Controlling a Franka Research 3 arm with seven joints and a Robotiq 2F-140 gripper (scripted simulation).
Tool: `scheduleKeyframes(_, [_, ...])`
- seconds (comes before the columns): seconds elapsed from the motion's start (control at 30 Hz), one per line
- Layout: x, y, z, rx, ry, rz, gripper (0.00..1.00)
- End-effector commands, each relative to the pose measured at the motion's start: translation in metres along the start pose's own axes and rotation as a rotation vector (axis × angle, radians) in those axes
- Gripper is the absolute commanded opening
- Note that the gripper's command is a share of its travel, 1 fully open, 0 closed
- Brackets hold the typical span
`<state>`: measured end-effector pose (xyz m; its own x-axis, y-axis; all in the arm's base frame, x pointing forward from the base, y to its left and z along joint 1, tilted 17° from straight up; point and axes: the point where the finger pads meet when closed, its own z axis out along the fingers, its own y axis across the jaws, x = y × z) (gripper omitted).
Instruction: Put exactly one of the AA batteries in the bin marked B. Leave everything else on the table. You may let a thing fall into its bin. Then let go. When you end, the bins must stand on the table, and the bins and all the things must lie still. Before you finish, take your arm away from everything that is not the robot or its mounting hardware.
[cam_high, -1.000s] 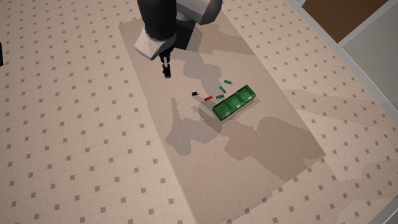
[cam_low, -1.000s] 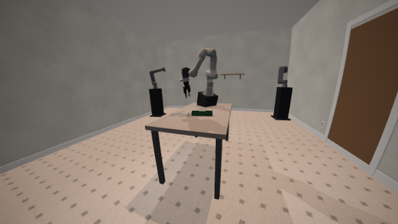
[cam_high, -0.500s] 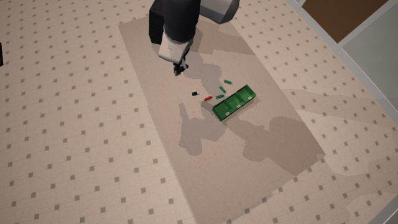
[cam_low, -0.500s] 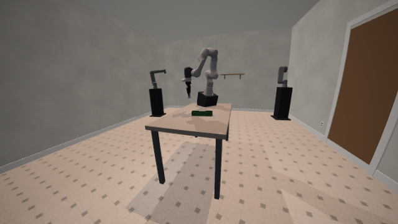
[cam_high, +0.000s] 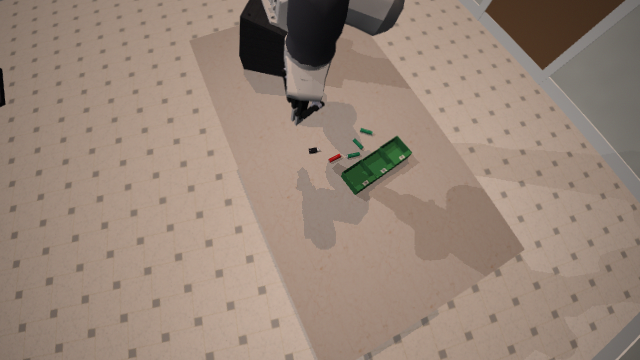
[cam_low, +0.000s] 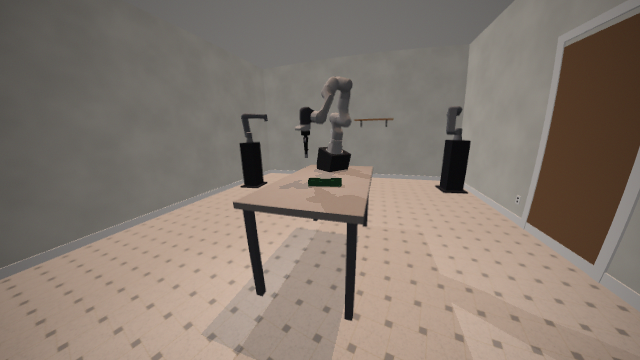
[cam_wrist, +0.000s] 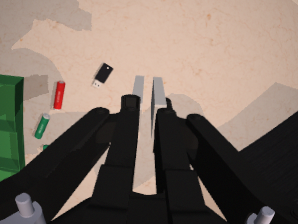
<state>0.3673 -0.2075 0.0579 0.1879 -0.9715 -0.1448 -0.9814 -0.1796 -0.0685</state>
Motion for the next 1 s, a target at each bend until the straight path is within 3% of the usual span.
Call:
scheduleKeyframes(0.0, [-0.003,-0.005,-0.001,0.025,0.002,-0.155,0.05])
scheduleKeyframes(0.1, [-0.013,-0.017,-0.003,0.029,0.009,-0.205,0.05])
scheduleKeyframes(0.33, [-0.013,-0.017,-0.003,0.040,0.012,-0.289,0.05])
scheduleKeyframes(0.57, [-0.036,-0.039,-0.008,0.054,0.026,-0.432,0.05])
scheduleKeyframes(0.97, [-0.054,-0.055,-0.012,0.078,0.042,-0.636,0.05])
